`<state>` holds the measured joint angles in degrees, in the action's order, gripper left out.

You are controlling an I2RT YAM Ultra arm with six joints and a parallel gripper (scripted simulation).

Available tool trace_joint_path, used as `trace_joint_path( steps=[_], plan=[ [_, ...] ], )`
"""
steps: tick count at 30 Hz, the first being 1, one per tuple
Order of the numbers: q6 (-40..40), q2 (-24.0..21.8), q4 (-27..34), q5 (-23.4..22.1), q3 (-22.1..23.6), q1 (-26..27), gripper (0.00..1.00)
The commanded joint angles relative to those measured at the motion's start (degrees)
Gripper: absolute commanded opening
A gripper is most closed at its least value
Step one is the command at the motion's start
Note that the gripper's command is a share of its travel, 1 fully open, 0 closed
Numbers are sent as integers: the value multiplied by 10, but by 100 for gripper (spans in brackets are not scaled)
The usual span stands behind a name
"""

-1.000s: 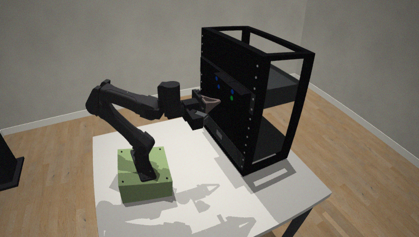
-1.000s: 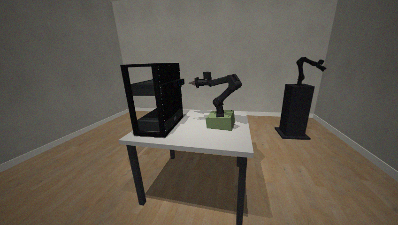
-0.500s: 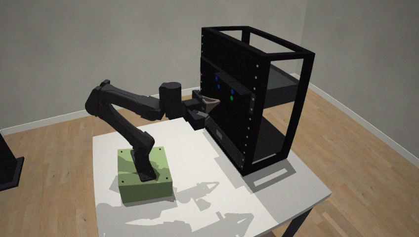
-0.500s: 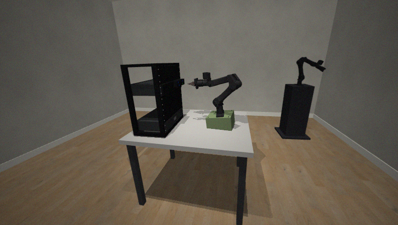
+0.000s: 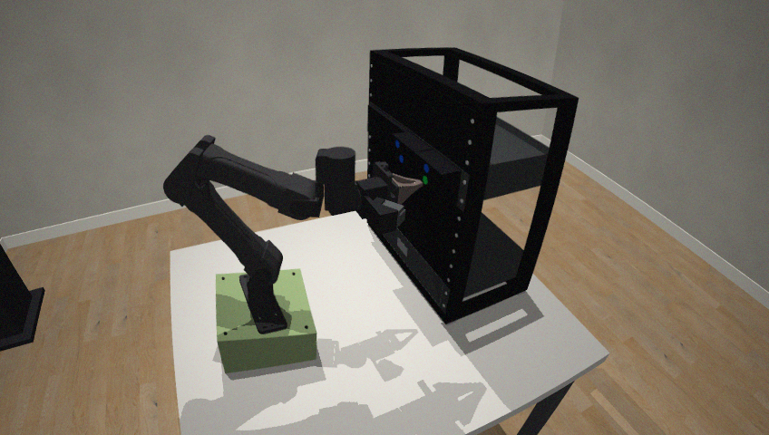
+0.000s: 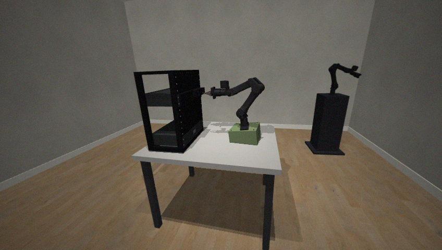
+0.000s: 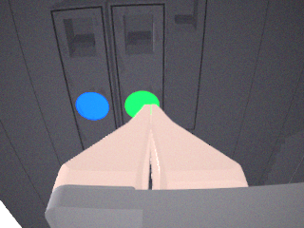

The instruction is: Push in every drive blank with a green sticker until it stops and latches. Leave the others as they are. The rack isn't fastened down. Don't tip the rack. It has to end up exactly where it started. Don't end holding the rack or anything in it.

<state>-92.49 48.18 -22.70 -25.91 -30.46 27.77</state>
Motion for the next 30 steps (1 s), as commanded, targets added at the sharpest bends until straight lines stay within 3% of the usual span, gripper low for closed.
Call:
trace_joint_path(
  steps=[1,30],
  plan=[
    [8,-2,-17,13,-18,-4,0],
    [8,9,-2,14,-21,-6,0]
  ],
)
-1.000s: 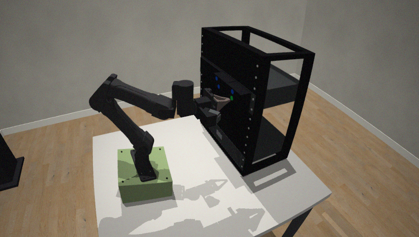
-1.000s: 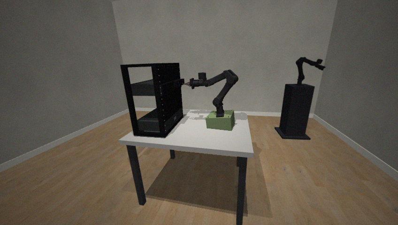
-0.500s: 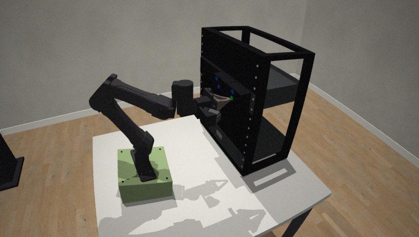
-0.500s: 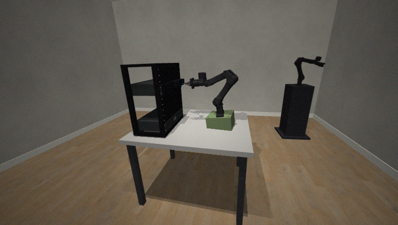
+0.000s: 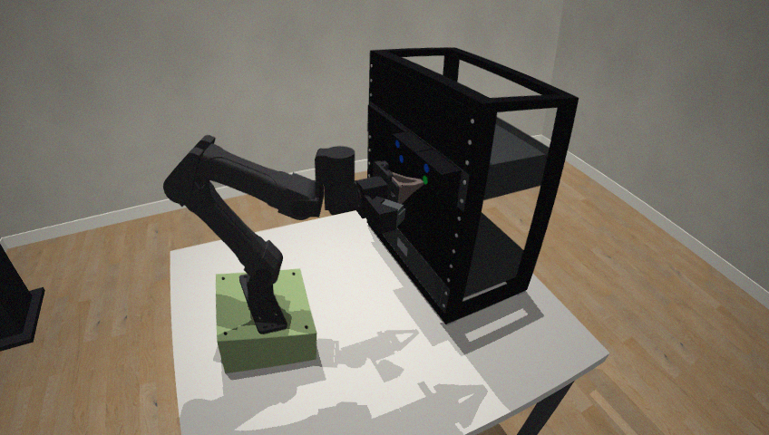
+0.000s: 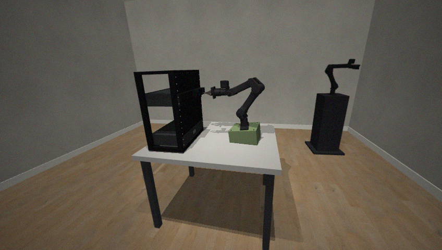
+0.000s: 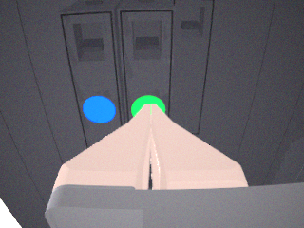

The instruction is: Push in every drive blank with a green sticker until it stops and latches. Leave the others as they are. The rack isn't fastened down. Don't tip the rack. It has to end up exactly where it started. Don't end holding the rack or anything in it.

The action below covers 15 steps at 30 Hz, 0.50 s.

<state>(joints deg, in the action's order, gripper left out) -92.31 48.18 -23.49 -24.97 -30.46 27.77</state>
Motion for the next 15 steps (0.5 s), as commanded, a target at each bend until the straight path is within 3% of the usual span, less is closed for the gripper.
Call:
trace_joint_path(
  steps=[1,15],
  plan=[
    [6,9,6,4,-21,-6,0],
    [8,36,-20,19,-35,-21,0]
  ],
)
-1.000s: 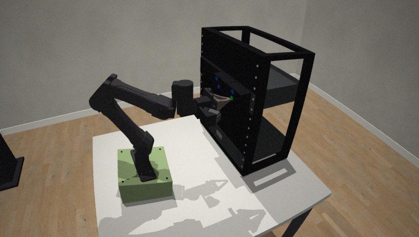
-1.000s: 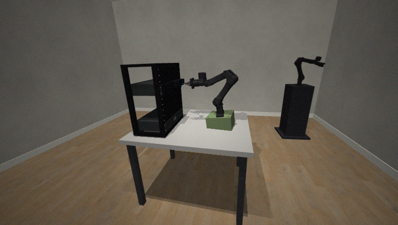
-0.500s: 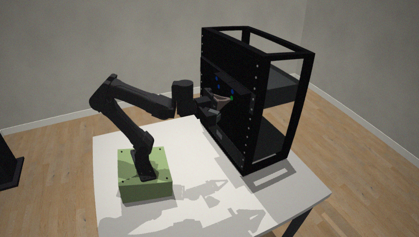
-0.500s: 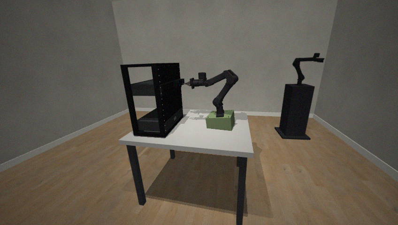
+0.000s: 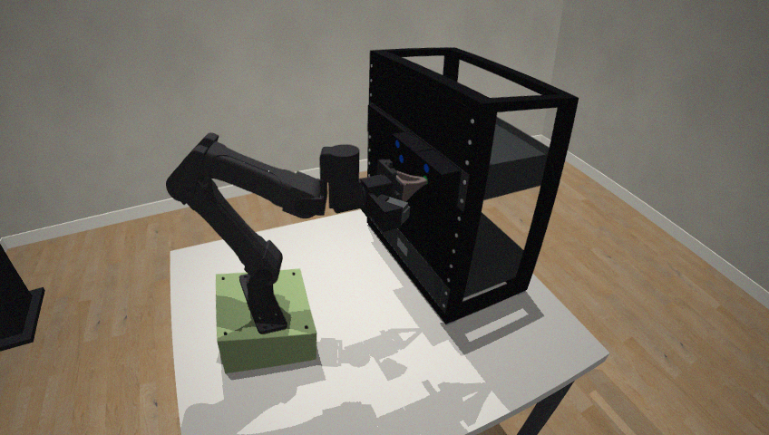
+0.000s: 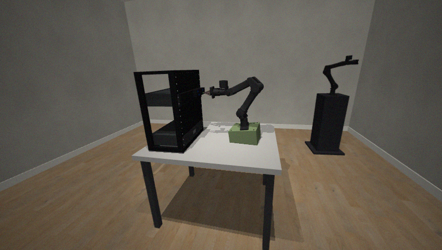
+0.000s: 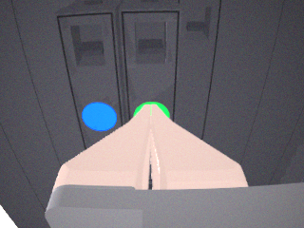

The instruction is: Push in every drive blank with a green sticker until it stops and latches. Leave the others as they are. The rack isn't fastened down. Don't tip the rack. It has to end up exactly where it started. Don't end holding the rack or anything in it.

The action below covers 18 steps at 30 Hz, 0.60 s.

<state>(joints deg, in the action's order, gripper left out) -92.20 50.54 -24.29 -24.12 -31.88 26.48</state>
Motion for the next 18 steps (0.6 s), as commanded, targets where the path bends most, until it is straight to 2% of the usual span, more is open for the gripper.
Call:
trace_joint_path(
  steps=[1,7,18],
  plan=[
    [7,12,-12,10,-21,-8,0],
    [7,12,-12,10,-21,-8,0],
    [8,40,-28,18,-32,-16,0]
  ],
)
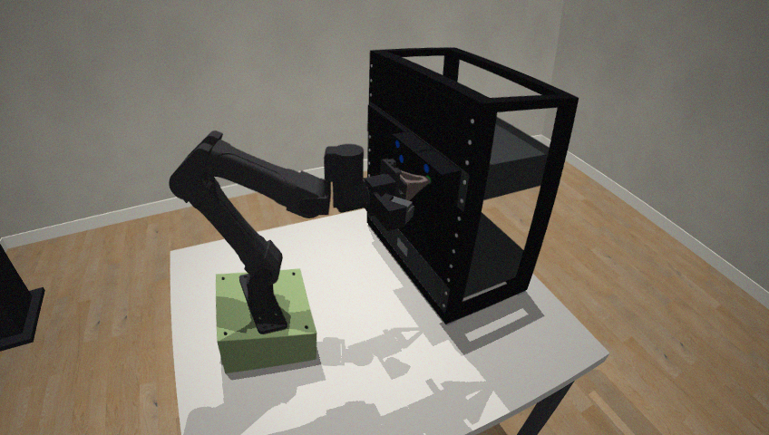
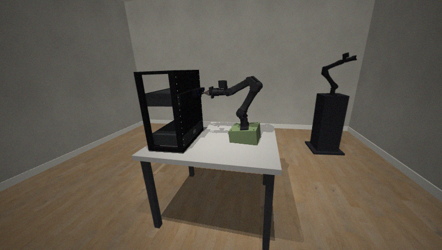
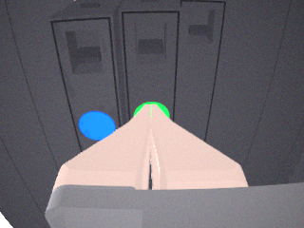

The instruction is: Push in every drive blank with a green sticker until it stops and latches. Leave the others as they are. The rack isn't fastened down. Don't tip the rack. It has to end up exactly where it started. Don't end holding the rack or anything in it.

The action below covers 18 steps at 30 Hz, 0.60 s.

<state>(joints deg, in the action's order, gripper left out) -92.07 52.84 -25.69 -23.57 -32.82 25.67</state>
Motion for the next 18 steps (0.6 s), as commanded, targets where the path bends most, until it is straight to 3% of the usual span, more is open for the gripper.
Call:
trace_joint_path(
  steps=[1,18],
  plan=[
    [7,17,-14,13,-22,-8,0],
    [8,45,-29,21,-35,-16,0]
  ],
)
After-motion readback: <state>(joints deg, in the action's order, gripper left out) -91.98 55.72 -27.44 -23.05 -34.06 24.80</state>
